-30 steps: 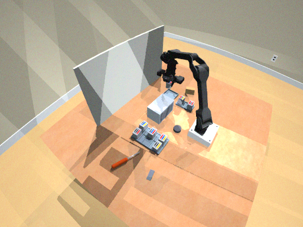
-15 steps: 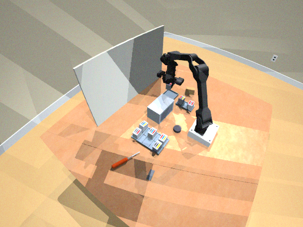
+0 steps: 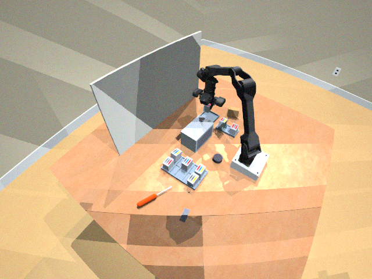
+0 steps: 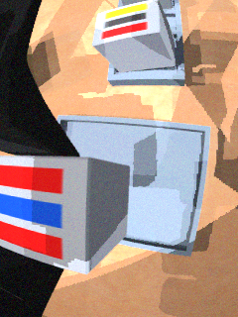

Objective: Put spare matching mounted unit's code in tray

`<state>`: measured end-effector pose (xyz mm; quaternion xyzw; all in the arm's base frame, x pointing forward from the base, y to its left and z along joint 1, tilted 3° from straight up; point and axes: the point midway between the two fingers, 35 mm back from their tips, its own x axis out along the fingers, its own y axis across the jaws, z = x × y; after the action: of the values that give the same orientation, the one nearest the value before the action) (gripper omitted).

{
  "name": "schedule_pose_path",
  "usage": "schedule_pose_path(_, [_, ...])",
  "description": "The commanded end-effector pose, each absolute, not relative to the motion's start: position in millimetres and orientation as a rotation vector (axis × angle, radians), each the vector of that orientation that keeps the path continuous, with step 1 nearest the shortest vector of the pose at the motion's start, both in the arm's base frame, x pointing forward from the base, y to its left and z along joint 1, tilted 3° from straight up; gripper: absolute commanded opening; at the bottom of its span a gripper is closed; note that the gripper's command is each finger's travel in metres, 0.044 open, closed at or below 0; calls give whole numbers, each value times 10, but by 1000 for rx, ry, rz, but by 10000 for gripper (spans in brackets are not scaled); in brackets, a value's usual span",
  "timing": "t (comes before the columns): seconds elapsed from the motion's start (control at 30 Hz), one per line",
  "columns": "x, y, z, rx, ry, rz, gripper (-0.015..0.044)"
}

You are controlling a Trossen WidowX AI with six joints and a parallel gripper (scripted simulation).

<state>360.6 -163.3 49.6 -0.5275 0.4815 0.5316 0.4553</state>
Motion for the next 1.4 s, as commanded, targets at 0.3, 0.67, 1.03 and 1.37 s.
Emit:
schedule_pose_path(0.3, [3598,-1637,398,-1306,1187,1311,0])
schedule_pose_path(0.67, [3586,-1636,309,-1306,1187,1311,0])
schedule_pose_path(1.03, [3571,-1633,221,-1306,1187,1311,0])
schedule_pose_path(1.37, [3555,-1629,142,-1306,1187,1311,0])
